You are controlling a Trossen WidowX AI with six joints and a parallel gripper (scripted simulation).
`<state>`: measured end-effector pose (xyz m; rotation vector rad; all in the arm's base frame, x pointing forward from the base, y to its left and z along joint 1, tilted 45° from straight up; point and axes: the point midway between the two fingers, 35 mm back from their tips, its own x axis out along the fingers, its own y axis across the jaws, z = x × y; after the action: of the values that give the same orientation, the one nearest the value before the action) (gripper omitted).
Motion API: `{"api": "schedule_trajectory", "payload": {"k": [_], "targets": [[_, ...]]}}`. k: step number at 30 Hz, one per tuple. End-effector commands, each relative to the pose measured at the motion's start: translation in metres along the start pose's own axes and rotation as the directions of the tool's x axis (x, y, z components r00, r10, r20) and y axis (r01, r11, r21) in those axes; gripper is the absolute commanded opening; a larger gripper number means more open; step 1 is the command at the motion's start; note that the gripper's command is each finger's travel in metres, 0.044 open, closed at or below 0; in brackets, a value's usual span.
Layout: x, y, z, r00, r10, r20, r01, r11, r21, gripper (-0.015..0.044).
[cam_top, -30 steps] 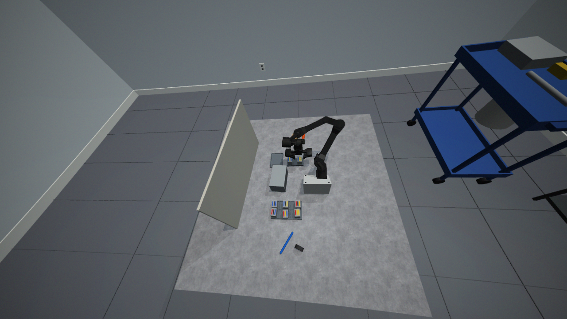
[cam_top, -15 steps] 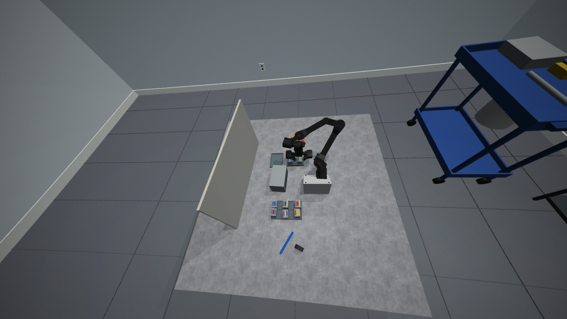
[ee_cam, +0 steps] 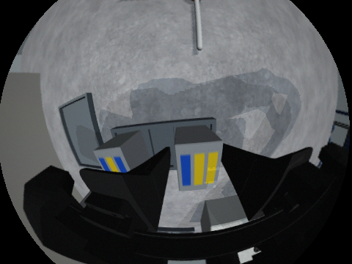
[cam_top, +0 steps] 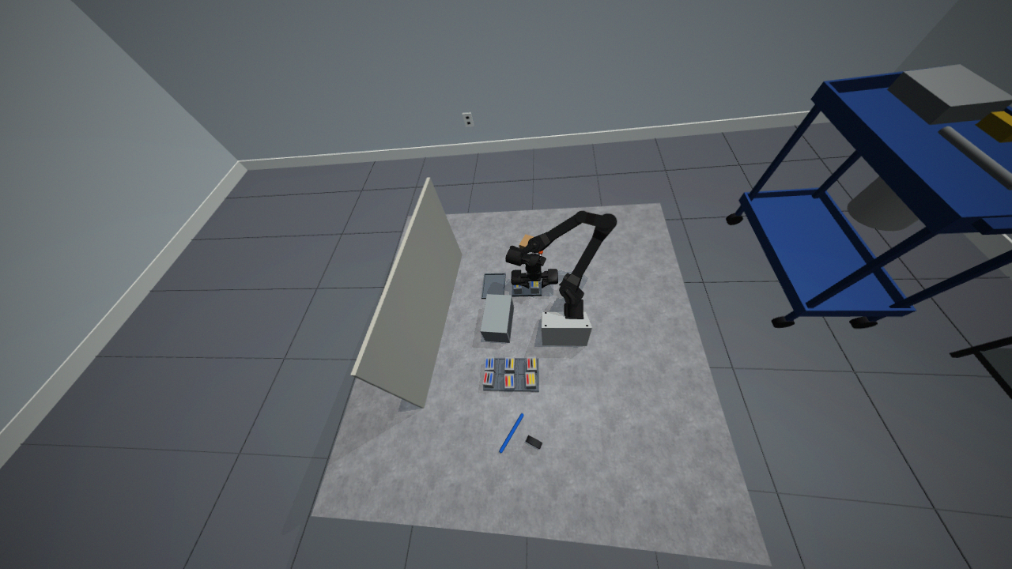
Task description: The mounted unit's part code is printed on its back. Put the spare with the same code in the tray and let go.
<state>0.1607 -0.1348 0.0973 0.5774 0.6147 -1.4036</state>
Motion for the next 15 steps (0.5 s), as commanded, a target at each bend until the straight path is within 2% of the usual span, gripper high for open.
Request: {"api": "schedule_trajectory", "payload": {"k": [1,2,9,13,15], "targets": [[-0.0002,0.0001,0.0001,1.000,0.000,0.000,0.000,1.000,0.001,0.0195],[-0.0002,0.0001,0.0001,1.000,0.000,0.000,0.000,1.000,0.001,0.0169],[-0.0002,0.0001,0.0001,1.000,0.000,0.000,0.000,1.000,0.001,0.0122],[-0.0002,0.0001,0.0001,1.000,0.000,0.000,0.000,1.000,0.001,0.0017],[-0.0002,0.0001,0.0001,1.000,0.000,0.000,0.000,1.000,0.001,0.0000]]}}
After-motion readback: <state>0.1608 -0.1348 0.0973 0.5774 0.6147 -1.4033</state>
